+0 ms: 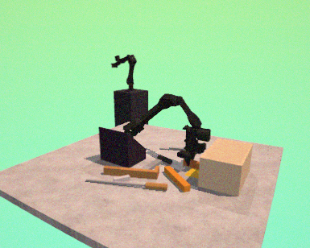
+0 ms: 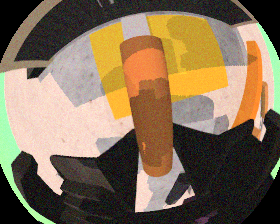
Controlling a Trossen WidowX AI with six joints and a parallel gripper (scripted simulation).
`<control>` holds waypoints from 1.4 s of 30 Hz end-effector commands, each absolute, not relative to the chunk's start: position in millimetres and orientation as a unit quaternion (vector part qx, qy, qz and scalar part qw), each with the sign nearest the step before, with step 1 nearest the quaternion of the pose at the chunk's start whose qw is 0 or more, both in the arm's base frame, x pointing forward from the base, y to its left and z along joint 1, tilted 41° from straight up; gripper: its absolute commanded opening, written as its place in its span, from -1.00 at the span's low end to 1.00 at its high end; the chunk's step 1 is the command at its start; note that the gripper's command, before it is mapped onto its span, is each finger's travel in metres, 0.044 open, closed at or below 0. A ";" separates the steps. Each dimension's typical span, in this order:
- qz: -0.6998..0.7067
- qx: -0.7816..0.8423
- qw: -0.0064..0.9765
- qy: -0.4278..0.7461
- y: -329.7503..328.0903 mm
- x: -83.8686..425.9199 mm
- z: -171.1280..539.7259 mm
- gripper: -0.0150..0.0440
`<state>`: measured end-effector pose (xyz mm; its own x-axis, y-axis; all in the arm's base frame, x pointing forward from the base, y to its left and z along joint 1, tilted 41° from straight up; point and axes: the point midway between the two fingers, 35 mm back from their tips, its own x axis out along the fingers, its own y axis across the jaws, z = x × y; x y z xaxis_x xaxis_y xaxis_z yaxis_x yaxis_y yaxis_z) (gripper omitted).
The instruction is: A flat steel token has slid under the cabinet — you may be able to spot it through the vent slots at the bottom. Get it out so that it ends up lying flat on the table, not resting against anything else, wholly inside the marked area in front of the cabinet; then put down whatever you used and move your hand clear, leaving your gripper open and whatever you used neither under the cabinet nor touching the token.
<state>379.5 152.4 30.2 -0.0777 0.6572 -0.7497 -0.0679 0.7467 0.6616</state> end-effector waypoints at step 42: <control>0.281 0.217 0.643 0.679 149.0 336.4 30.0 -0.49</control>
